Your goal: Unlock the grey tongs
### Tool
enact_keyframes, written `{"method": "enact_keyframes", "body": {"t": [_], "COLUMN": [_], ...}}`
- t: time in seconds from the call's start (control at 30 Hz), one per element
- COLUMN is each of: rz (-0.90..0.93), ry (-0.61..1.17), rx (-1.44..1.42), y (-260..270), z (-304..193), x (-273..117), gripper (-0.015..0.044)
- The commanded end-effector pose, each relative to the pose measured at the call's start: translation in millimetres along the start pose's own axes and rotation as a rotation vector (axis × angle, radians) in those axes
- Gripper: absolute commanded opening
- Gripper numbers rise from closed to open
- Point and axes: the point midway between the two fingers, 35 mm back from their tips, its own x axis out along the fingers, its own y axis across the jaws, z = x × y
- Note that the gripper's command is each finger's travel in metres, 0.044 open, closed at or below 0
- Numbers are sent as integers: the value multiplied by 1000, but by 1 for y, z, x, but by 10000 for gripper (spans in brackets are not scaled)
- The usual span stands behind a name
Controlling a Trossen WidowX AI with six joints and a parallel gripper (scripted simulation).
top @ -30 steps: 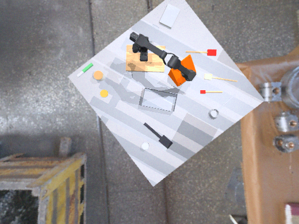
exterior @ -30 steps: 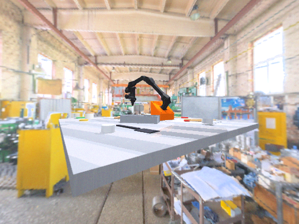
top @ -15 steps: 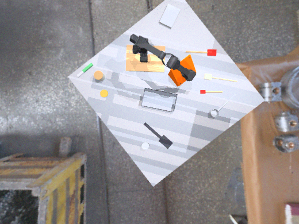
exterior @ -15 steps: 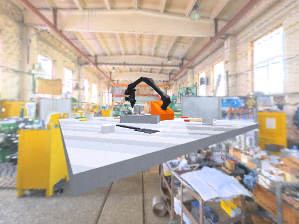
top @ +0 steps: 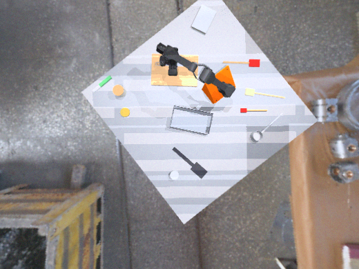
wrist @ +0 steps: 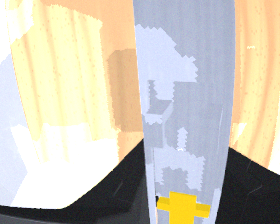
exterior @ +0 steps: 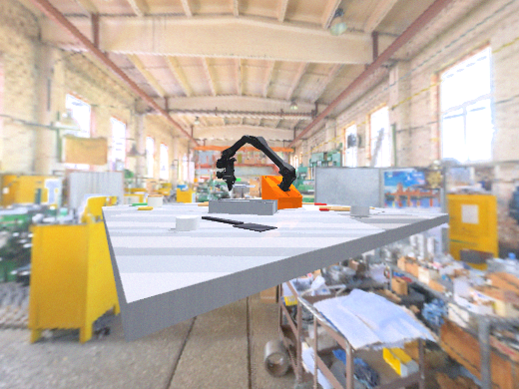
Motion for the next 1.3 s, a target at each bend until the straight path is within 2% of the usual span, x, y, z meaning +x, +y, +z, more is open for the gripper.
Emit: {"method": "enact_keyframes", "body": {"t": [0.0, 1.0, 1.27], "rz": [4, 5, 3], "ry": [0, 0, 3], "rx": [5, 4, 0], "y": [1, 2, 2], "z": [-1, -5, -5], "x": [8, 49, 47], "gripper": [-150, -150, 60]}}
